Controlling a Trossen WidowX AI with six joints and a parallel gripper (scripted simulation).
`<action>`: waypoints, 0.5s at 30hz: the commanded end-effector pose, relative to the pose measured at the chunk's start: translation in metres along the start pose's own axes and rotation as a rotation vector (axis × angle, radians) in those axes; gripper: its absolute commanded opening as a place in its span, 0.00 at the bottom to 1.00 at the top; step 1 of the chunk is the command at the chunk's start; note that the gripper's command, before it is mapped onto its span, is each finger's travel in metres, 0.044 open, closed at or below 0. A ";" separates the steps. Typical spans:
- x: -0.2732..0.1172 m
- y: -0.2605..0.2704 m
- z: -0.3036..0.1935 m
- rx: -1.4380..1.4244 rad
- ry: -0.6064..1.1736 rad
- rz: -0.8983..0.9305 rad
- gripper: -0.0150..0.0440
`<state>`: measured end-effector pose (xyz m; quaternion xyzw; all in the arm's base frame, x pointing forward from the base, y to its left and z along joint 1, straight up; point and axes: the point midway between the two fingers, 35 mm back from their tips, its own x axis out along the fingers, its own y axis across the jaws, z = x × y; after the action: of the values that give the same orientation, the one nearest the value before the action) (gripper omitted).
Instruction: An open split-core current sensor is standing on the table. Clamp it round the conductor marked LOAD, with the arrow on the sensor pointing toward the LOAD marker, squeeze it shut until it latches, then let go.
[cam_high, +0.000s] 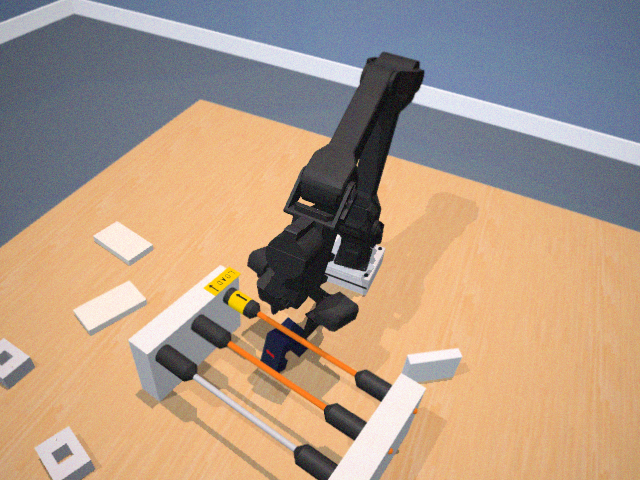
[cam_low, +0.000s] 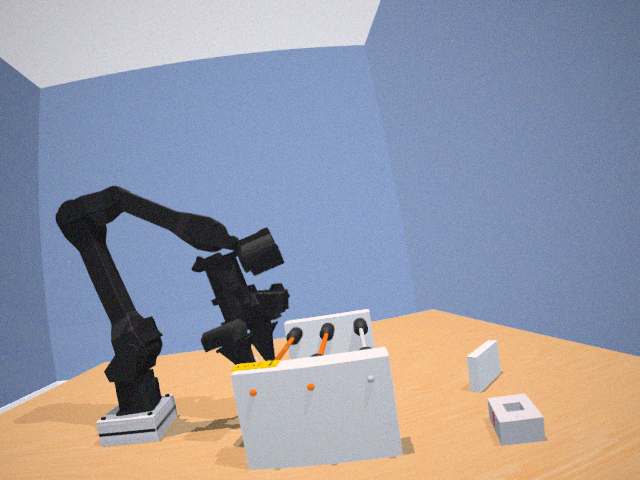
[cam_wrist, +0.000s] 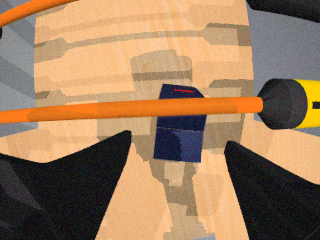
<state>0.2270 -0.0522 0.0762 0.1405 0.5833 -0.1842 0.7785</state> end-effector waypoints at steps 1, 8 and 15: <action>0.008 -0.001 -0.002 -0.004 0.005 -0.002 0.80; 0.019 -0.001 -0.003 -0.004 0.005 -0.002 0.80; 0.019 -0.001 -0.002 0.000 0.001 -0.002 0.67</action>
<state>0.2295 -0.0546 0.0569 0.1397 0.5844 -0.1851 0.7777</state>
